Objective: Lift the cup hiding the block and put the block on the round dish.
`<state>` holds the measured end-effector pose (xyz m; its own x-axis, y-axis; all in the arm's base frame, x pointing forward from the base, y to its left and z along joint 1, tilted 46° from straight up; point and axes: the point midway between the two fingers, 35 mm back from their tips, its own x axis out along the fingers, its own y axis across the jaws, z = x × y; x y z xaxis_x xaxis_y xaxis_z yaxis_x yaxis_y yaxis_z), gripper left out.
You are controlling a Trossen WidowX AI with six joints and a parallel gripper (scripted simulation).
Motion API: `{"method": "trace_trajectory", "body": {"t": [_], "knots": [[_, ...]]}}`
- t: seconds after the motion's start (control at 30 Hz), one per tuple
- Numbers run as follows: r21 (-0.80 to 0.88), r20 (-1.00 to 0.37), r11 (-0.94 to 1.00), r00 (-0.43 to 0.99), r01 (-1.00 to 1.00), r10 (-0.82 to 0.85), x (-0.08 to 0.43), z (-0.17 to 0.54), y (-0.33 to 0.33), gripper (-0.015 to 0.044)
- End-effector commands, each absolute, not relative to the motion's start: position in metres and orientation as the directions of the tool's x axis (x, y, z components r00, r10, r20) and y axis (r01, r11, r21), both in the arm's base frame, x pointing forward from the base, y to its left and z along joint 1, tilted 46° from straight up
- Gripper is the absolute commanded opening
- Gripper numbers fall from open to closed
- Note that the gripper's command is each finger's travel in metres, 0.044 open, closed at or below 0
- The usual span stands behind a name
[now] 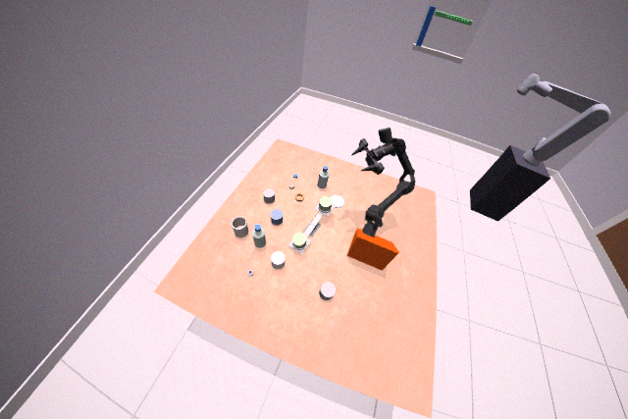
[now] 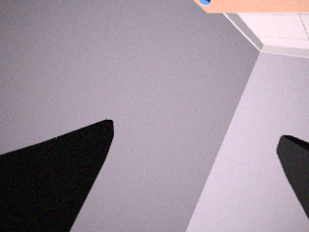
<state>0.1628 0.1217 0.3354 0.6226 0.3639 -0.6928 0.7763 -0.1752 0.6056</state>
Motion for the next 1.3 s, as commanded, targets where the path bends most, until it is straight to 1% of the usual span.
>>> {"method": "trace_trajectory", "body": {"t": [0.0,0.3,0.6,0.93,1.27], "knots": [[0.609,-0.738,-0.081,0.601,0.789,0.307,0.171,0.317,0.129,0.044],[0.588,-0.804,0.124,0.562,0.799,0.193,0.181,0.281,0.141,0.044],[0.522,-0.844,0.334,0.532,0.785,0.071,0.186,0.247,0.15,0.044],[0.378,-0.855,0.554,0.509,0.741,-0.097,0.19,0.203,0.159,0.044],[0.18,-0.819,0.734,0.513,0.654,-0.256,0.189,0.163,0.162,0.044]]}}
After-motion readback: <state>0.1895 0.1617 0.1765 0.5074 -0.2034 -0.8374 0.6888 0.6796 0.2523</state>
